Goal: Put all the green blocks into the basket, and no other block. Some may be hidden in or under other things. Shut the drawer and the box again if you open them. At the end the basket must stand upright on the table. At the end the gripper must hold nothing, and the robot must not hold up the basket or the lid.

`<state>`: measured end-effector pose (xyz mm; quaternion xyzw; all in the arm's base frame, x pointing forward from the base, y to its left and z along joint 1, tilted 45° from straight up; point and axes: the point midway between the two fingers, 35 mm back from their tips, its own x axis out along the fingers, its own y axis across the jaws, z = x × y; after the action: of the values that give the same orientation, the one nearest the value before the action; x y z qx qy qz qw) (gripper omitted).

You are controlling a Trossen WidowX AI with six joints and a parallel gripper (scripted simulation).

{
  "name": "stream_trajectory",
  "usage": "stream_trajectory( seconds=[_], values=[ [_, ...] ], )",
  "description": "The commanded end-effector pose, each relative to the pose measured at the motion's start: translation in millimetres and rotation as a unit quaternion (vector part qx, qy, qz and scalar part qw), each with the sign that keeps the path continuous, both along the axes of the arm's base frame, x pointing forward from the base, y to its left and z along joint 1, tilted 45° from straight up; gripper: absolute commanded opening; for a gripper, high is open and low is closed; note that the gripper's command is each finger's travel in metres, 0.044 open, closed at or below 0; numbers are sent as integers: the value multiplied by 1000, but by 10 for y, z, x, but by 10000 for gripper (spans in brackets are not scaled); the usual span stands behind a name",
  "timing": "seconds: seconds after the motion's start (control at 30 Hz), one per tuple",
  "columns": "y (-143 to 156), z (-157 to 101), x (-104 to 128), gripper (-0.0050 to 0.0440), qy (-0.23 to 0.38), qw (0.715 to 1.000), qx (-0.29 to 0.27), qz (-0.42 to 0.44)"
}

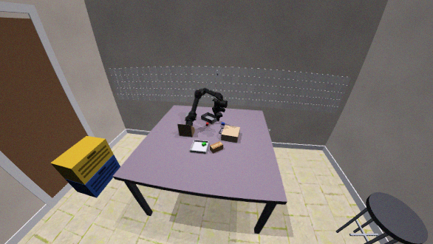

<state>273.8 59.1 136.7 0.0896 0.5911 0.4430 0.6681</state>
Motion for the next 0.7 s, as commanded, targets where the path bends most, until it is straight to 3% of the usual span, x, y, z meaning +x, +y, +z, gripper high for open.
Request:
stream_trajectory(
  seconds=[0.0, 0.13, 0.33, 0.53, 0.6, 0.67],
  values=[
    [170, 178, -133, 440, -42, 998, 8, 44],
    [345, 371, -283, 440, -102, 989, 16, 105],
    [654, 712, -548, 440, -102, 989, 16, 105],
    [889, 1007, -1014, 440, -228, 945, 32, 233],
    [889, 1007, -1014, 440, -228, 945, 32, 233],
    [968, 1105, -1170, 440, -228, 945, 32, 233]
  ],
)
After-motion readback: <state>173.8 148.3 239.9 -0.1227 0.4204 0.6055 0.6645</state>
